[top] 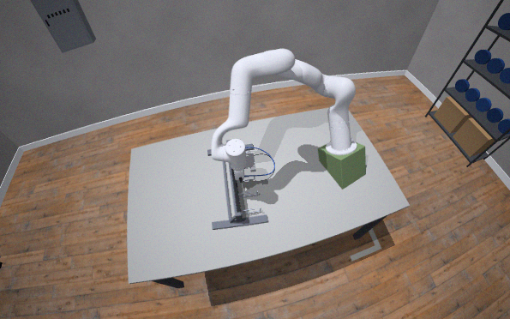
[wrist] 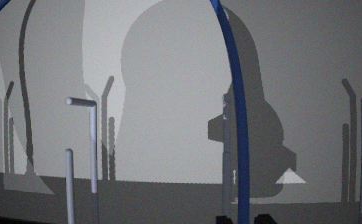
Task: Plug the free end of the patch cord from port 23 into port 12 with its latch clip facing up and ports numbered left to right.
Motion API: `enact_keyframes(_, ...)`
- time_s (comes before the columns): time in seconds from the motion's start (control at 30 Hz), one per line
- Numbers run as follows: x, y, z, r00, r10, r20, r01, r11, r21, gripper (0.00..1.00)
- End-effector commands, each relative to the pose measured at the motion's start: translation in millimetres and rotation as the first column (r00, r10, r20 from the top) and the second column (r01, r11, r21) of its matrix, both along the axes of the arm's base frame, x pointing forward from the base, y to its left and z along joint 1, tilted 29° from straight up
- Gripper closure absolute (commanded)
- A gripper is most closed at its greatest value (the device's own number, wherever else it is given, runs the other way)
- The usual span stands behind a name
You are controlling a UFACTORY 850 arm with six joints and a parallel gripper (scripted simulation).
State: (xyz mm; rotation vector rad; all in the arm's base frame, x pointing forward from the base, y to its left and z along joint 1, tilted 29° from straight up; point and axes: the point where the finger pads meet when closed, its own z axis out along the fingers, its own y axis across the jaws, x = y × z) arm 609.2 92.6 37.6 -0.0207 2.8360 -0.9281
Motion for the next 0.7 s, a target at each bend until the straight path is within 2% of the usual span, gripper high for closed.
enact_keyframes(0.0, 1.2, 0.8, 1.1, 1.000, 0.001, 0.002, -0.001, 1.000, 0.001, 1.00)
enact_keyframes(0.67, 2.9, 0.9, 1.4, 1.000, 0.001, 0.003, -0.001, 1.000, 0.001, 1.00)
